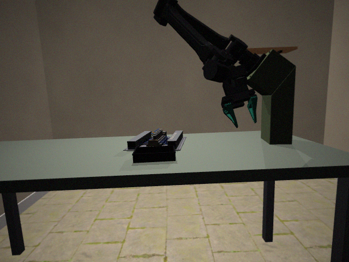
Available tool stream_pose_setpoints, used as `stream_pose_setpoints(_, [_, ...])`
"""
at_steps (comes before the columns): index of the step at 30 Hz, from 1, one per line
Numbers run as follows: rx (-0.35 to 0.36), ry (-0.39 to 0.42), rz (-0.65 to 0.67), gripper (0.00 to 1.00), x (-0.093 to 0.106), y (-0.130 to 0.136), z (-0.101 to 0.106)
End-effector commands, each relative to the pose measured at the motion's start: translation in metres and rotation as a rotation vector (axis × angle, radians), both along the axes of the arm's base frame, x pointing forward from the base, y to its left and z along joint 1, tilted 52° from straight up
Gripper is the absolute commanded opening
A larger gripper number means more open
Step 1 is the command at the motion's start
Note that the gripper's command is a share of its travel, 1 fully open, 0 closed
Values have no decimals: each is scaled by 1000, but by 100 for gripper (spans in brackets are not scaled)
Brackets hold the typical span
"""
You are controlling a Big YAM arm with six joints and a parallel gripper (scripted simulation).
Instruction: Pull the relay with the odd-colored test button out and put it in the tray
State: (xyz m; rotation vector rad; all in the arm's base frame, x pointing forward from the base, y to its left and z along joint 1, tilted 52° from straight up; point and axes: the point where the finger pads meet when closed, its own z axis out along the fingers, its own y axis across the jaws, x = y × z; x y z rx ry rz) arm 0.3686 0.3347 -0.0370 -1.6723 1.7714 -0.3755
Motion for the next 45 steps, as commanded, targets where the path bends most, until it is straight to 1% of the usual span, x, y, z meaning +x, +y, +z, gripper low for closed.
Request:
stream_pose_setpoints(1, [10, -8, 12, 59, -1, 6, 5])
stream_pose_setpoints(40, [10, -8, 12, 59, -1, 6, 5])
stream_pose_setpoints(45, [8, -11, 6, 59, 3, 3, 9])
